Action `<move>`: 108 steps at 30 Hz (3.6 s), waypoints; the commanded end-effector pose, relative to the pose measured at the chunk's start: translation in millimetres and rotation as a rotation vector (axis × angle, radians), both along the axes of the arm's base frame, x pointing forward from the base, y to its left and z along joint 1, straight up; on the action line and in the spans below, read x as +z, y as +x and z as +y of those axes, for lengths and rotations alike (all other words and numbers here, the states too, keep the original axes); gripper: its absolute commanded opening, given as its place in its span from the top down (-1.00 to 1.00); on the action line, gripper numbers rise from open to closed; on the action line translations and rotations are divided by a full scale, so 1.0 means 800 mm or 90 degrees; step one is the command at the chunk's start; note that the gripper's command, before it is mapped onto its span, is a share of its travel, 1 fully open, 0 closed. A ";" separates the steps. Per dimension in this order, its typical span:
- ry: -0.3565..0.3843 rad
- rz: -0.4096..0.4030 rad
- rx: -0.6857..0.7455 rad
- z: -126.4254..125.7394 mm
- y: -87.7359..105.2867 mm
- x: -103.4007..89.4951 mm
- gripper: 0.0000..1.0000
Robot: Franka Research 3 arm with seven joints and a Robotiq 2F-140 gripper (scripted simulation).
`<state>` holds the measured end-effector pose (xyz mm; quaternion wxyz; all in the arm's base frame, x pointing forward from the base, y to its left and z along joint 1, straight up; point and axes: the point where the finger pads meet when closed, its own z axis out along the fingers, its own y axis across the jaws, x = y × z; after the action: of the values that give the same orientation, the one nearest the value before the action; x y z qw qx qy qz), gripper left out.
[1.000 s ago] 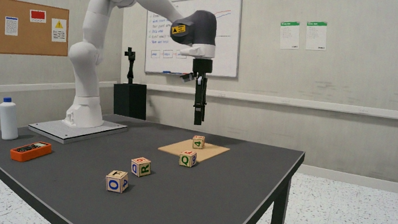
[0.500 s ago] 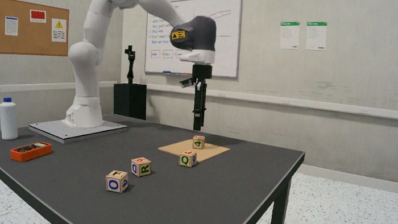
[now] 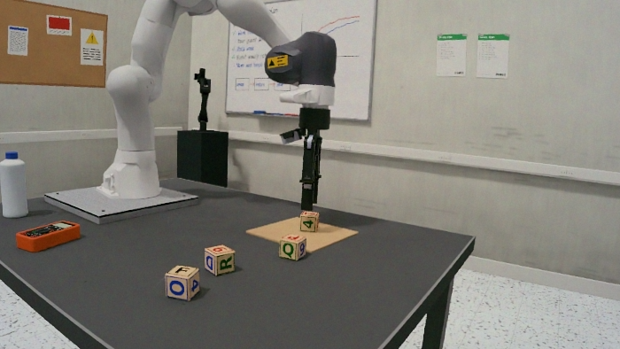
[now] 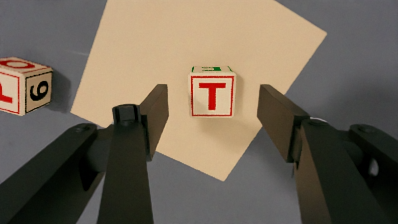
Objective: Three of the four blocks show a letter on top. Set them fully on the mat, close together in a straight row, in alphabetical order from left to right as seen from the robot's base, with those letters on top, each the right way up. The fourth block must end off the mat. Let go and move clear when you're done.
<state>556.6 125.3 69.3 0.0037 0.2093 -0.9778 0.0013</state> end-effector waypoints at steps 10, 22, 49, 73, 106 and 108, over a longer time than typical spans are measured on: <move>0.002 -0.004 0.005 0.001 0.002 -0.008 -0.07; 0.002 -0.004 0.005 0.001 0.002 -0.008 -0.07; 0.002 -0.004 0.005 0.001 0.002 -0.008 -0.07; 0.002 -0.004 0.005 0.001 0.002 -0.058 -0.07; 0.002 -0.004 0.005 0.001 0.002 -0.070 -0.07; 0.002 -0.004 0.005 0.001 0.002 -0.070 -0.07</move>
<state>557.9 125.6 13.7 0.0013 0.2110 -0.9775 0.0007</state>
